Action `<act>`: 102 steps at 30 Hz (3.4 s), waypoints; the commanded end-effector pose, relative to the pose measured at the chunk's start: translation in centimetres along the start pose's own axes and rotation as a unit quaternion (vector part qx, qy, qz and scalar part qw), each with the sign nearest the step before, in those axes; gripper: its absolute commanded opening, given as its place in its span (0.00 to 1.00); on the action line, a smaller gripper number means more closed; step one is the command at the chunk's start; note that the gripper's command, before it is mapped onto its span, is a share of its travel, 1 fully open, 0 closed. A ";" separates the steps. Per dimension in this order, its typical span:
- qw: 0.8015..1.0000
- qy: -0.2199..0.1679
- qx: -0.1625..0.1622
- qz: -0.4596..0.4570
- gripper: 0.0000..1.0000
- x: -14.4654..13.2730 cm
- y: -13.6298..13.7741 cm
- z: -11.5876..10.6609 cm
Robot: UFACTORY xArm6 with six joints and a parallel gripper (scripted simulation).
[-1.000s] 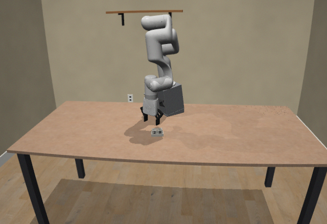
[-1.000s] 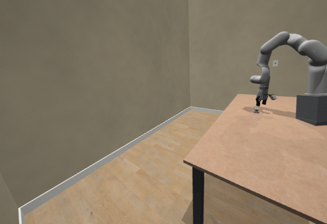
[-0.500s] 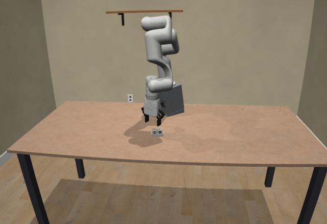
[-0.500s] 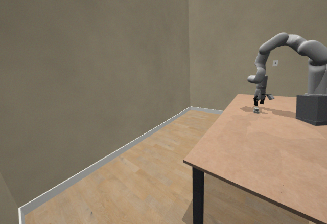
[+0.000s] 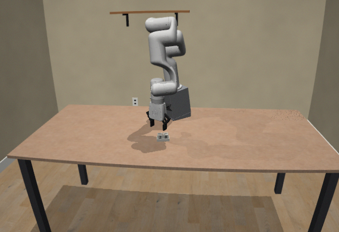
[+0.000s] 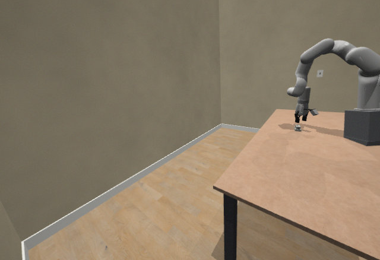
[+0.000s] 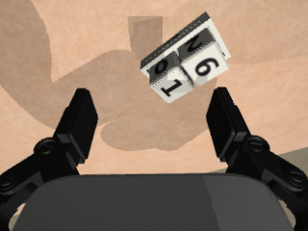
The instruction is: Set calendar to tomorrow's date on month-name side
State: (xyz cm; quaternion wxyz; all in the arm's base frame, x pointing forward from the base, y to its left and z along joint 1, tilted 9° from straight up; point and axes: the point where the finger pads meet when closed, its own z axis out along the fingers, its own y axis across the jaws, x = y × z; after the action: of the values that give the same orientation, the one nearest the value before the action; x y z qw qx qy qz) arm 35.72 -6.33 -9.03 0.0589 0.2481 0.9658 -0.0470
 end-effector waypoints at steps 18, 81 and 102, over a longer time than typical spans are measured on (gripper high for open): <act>1.000 -0.001 -0.001 0.000 1.00 -0.1 0.0 -0.1; 0.995 -0.001 -0.001 0.102 1.00 0.3 2.7 0.1; 0.980 0.000 -0.001 0.199 1.00 1.1 7.3 0.5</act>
State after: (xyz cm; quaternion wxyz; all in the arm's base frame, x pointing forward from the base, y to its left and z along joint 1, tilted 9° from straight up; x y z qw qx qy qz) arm 38.06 -0.12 -10.07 0.0629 0.4269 0.9016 -0.0310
